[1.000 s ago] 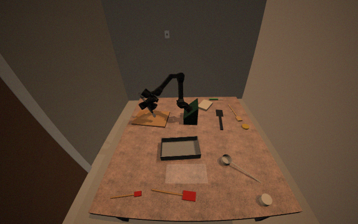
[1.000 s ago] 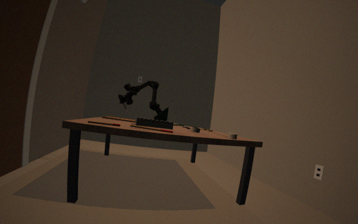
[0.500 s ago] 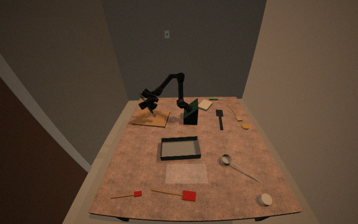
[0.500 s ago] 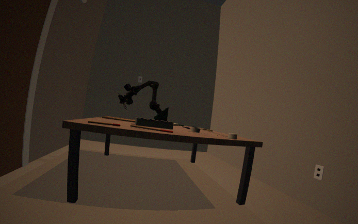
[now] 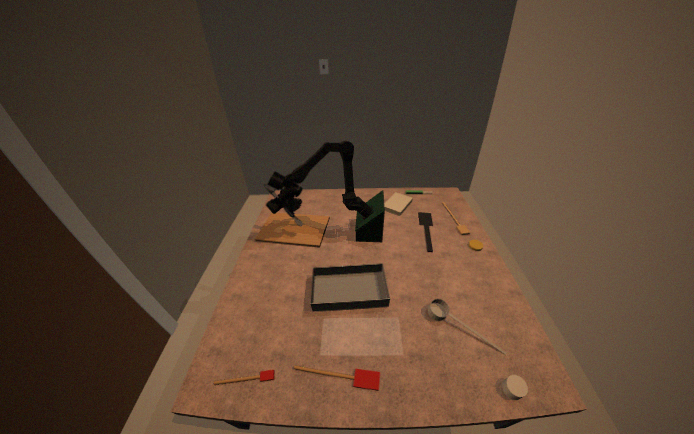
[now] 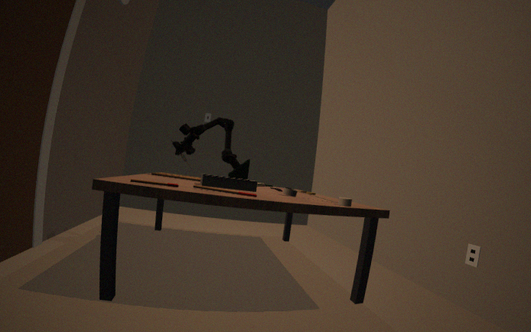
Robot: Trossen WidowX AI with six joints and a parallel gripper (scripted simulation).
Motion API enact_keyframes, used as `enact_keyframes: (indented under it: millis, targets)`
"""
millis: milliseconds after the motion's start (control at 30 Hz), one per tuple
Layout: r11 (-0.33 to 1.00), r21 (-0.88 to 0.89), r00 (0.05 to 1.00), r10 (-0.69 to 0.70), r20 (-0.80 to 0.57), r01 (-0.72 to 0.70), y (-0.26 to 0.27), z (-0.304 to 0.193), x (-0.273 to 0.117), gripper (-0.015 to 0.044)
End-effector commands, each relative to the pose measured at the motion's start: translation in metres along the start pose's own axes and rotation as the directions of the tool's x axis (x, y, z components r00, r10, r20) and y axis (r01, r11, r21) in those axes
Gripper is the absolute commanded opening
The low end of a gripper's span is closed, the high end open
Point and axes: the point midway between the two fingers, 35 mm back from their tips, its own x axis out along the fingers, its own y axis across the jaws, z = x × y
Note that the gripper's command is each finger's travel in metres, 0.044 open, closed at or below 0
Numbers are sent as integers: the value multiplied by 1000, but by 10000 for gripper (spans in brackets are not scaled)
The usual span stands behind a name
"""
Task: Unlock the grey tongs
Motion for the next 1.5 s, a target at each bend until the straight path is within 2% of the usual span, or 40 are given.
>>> enact_keyframes:
  millis: [0, 600, 1233, 1467]
  targets:
    - [1000, -11, 999, -9, 49, 10, -4, -3, 6, -150]
    - [999, -28, 941, -19, 338, 30, -3, 2, 26, -150]
    - [997, 74, 771, -38, 636, -11, 8, 7, 26, -150]
    - [996, 87, 753, -43, 656, -18, 9, 8, 25, -150]
